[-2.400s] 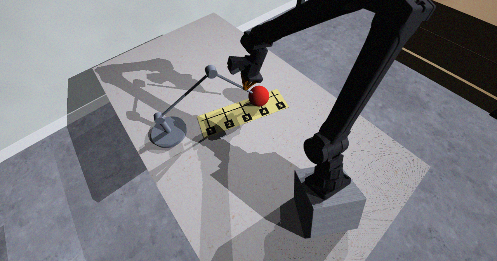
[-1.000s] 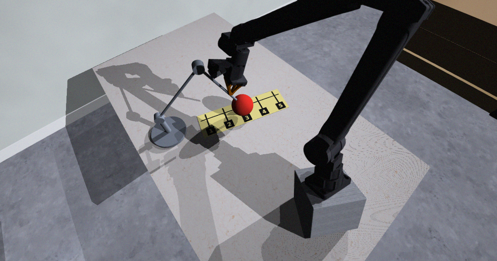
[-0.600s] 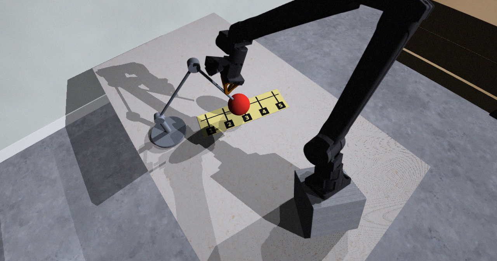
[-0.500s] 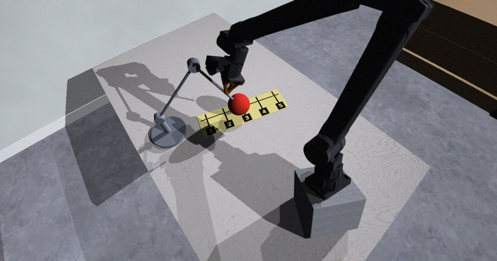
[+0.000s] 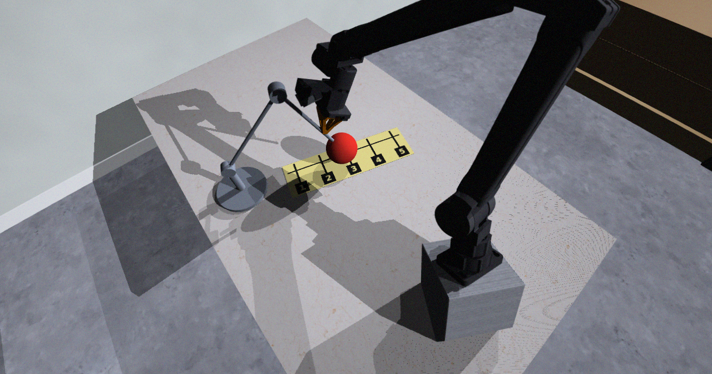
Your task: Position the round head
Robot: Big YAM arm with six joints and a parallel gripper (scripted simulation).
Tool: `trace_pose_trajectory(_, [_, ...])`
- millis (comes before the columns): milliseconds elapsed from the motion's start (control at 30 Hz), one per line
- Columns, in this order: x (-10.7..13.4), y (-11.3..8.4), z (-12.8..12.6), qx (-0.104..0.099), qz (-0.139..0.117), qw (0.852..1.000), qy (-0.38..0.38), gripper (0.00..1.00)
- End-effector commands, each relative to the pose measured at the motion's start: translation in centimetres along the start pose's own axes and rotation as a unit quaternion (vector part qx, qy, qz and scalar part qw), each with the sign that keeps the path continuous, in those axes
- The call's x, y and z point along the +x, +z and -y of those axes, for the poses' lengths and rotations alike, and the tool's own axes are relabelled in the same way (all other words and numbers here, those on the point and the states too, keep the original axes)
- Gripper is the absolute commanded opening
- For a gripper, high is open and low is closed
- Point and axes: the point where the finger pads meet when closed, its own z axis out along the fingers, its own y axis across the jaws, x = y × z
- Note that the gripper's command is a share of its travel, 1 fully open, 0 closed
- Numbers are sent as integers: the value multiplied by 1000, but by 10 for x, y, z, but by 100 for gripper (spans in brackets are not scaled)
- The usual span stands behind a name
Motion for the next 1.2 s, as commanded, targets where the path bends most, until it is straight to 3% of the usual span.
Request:
trace_pose_trajectory(0, [-4,-28,37,45,9,999,-5,0])
trace_pose_trajectory(700, [-3,-27,34,45,9,999,-5,0])
trace_pose_trajectory(1167, [7,-60,57,45,9,999,-5,0])
